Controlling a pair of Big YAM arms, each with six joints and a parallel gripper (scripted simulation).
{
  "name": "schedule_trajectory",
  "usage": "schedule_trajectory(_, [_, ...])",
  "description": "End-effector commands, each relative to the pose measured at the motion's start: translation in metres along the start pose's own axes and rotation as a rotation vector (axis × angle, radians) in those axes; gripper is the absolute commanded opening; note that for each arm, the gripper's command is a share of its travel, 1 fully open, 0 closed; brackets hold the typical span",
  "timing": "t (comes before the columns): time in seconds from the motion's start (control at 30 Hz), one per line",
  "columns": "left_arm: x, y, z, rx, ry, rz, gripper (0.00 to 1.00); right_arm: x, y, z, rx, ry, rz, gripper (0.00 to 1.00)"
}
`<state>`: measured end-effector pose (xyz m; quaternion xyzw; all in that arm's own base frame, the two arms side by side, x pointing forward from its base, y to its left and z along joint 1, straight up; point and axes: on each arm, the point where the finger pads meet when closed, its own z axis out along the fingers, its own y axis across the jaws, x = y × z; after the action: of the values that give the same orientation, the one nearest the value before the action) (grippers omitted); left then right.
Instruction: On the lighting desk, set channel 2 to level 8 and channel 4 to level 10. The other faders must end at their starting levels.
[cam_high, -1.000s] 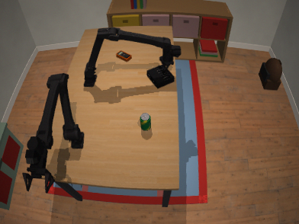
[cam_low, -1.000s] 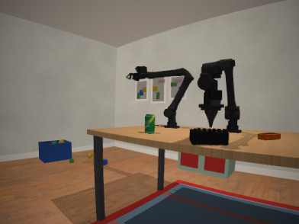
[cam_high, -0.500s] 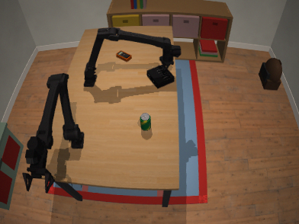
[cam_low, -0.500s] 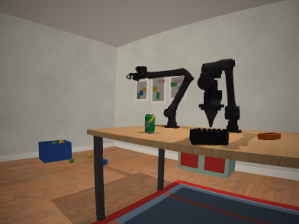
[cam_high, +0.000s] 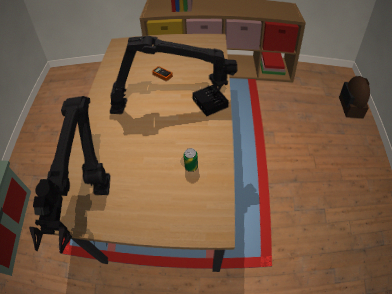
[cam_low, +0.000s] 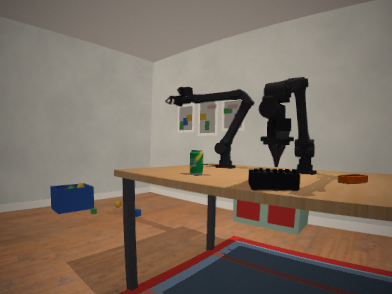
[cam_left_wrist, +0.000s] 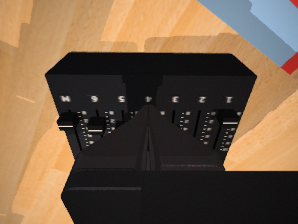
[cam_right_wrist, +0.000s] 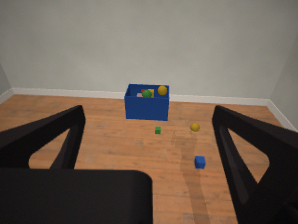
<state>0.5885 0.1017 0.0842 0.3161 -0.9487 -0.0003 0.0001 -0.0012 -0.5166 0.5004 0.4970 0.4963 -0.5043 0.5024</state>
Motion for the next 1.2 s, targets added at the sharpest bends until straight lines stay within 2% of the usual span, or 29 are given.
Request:
schedule_trajectory(0.0, [-0.003, -0.002, 0.003, 0.006, -0.010, 0.017, 0.00, 0.009, 0.003, 0.007, -0.008, 0.008, 0.005, 1.00])
schedule_trajectory(0.87, [-0.003, -0.002, 0.003, 0.006, -0.011, 0.017, 0.00, 0.009, 0.003, 0.007, -0.008, 0.008, 0.005, 1.00])
schedule_trajectory(1.07, [0.000, -0.006, -0.016, 0.021, -0.040, 0.022, 0.00, 0.009, 0.003, 0.007, -0.008, 0.008, 0.005, 1.00])
schedule_trajectory(1.17, [0.002, -0.008, -0.016, 0.021, -0.040, 0.020, 0.00, 0.009, 0.003, 0.007, -0.008, 0.008, 0.005, 1.00])
